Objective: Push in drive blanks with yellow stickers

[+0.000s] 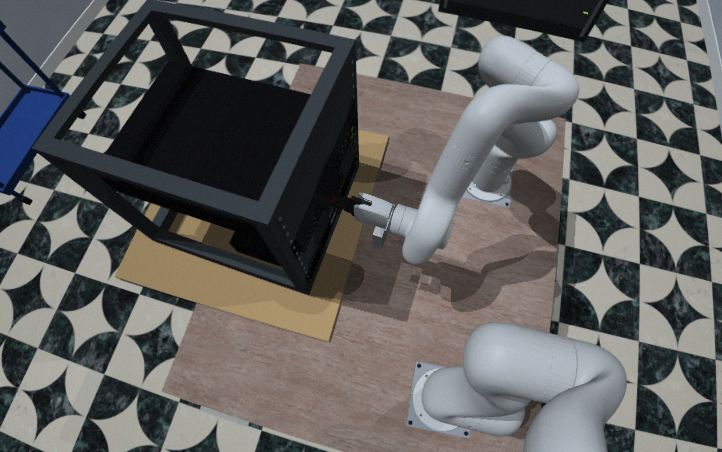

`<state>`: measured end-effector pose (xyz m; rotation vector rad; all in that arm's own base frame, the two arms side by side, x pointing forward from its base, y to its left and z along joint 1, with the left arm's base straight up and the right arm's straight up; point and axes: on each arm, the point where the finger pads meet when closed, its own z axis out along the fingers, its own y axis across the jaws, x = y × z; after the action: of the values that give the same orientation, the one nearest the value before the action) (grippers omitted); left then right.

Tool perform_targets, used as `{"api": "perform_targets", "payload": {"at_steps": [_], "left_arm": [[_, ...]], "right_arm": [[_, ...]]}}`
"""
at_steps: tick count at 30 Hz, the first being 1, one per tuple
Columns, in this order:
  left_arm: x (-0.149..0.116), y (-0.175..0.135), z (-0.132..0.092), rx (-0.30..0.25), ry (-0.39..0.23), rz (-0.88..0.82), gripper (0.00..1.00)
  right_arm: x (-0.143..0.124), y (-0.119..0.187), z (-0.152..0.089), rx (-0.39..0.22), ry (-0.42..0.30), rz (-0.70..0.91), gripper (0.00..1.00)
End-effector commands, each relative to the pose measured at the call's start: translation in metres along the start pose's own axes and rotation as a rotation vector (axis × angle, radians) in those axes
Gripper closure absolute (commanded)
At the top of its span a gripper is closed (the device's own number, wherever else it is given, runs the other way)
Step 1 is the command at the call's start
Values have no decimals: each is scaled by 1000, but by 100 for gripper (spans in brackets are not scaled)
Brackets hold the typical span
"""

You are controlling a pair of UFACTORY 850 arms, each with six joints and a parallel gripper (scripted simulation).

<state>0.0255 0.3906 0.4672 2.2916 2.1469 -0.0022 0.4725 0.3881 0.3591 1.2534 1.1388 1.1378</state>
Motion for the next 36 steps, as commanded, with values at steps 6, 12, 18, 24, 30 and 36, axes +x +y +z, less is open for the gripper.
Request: {"api": "perform_targets", "payload": {"at_steps": [6,12,18,24,30,36], "left_arm": [[0,0,-1,0,2,0,0],[0,0,-1,0,2,0,0],[0,0,-1,0,2,0,0],[0,0,-1,0,2,0,0],[0,0,-1,0,2,0,0],[0,0,-1,0,2,0,0]], "right_arm": [[0,1,-53,-3,-1,2,100],[0,1,-71,-3,-1,2,100],[0,1,-79,-3,-1,2,100],[0,1,-79,-3,-1,2,100],[0,1,-79,-3,-1,2,100],[0,1,-79,-3,-1,2,0]]}}
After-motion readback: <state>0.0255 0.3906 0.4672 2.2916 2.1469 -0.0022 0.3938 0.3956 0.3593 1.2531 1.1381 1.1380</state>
